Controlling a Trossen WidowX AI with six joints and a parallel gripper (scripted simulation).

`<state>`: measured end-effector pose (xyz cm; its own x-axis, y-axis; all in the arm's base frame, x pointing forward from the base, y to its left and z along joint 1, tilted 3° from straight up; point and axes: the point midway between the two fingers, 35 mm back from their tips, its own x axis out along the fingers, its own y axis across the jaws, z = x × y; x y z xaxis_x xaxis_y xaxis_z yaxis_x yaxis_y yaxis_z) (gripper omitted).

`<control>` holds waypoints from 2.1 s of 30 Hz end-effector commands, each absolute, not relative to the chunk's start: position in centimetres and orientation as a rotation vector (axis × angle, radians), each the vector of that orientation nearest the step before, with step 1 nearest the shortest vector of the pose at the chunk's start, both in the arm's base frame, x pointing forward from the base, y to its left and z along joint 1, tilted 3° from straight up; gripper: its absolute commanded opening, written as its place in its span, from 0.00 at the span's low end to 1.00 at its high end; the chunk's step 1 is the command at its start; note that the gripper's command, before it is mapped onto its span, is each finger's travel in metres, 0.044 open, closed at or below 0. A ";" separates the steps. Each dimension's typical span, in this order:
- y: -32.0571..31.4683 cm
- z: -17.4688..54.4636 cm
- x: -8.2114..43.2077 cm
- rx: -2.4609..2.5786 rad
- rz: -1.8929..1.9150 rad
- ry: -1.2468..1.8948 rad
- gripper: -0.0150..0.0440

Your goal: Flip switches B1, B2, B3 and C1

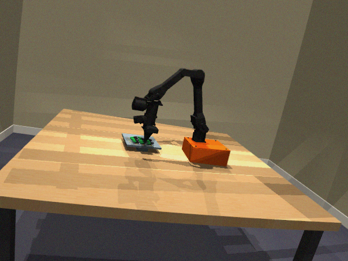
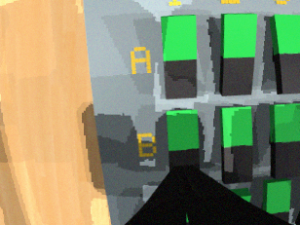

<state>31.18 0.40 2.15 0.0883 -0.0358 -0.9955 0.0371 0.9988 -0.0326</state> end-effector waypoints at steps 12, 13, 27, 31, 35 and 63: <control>0.3 2.0 31.2 -0.001 -0.061 1.482 0.25; 0.3 1.9 31.2 -0.001 -0.061 1.482 0.25; 0.3 1.8 31.2 -0.001 -0.061 1.482 0.25; 0.3 1.7 31.2 -0.001 -0.061 1.482 0.25; 0.3 1.7 31.2 -0.001 -0.061 1.482 0.25; 0.5 8.0 30.9 0.000 -0.061 1.508 0.25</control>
<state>31.20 0.57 6.69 0.0666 -0.0361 -0.9971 0.0338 0.9989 -0.0339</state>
